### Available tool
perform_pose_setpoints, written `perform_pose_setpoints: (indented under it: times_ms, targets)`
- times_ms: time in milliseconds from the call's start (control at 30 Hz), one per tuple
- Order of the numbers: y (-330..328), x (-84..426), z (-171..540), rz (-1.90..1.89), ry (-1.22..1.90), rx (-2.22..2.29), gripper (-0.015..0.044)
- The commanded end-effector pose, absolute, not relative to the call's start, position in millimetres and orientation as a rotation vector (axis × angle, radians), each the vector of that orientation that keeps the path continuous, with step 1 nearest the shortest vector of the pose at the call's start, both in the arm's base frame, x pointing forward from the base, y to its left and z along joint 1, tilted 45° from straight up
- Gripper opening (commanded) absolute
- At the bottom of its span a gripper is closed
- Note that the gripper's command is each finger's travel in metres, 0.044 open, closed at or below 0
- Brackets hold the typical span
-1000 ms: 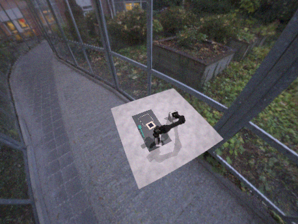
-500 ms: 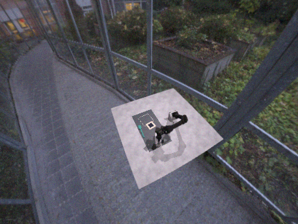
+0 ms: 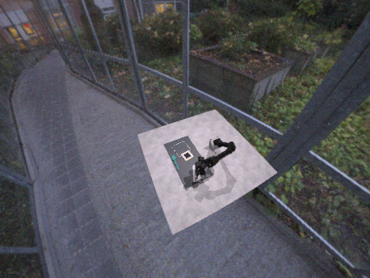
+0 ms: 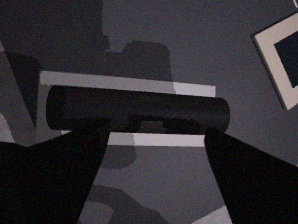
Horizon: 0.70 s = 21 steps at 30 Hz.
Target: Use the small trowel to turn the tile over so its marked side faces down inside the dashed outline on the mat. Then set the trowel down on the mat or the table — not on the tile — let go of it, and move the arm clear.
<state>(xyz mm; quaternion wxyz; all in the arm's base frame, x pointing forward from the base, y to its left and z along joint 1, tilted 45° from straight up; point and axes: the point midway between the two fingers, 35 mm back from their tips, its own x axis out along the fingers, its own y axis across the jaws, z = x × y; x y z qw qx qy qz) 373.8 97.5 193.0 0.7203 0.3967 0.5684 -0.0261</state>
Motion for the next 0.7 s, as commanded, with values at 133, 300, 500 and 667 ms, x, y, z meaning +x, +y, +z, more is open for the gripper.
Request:
perform_pose_setpoints:
  times_ms: [133, 300, 500, 667]
  targets:
    - [101.2, 369.5, 190.0, 0.051, 1.178, 0.664, 0.0300]
    - [102.6, 367.7, 187.5, 0.118, 1.116, 0.513, 0.0300]
    - [103.9, 365.1, 184.9, 0.190, 1.038, 0.327, 0.0300]
    - [104.8, 362.7, 183.2, 0.241, 0.972, 0.173, 0.0300]
